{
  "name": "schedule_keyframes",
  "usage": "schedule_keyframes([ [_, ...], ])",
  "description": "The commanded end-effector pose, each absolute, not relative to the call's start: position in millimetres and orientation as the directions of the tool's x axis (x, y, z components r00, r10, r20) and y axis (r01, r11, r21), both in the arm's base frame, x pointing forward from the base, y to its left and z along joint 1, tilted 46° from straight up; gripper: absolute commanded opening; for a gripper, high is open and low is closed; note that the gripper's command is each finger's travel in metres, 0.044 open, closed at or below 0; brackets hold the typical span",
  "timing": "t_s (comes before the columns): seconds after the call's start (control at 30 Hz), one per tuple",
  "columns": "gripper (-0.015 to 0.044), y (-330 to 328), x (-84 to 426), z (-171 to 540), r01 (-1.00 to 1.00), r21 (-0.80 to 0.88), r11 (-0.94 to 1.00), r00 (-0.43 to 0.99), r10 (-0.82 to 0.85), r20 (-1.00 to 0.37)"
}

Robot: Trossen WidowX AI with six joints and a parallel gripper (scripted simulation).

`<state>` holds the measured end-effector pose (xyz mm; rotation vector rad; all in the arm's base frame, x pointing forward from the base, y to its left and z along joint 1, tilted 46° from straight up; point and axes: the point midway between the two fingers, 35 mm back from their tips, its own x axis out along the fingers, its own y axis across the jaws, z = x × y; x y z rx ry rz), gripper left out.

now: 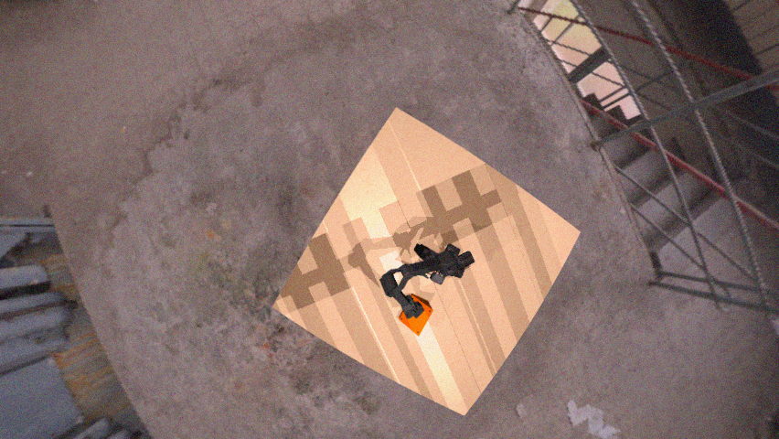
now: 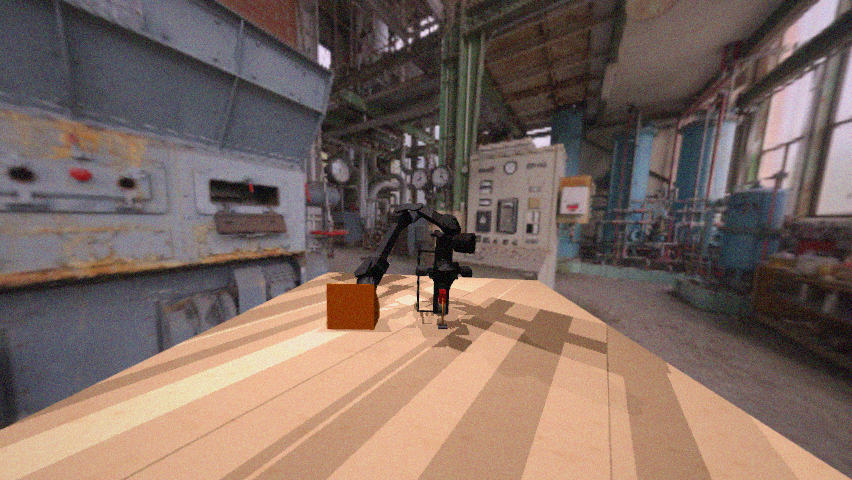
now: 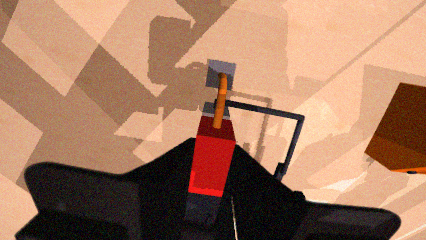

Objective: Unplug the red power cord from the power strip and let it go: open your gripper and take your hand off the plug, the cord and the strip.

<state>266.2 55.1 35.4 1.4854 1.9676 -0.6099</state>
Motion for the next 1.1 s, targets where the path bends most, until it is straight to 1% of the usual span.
schedule_keyframes([
  [0.0,0.0000,51.1,268.1,32.2,0.963,-0.006,0.269,-0.197,0.690,-0.697],
  [1.07,0.0000,12.0,278.2,-0.9,0.964,-0.007,0.266,-0.195,0.688,-0.699],
])
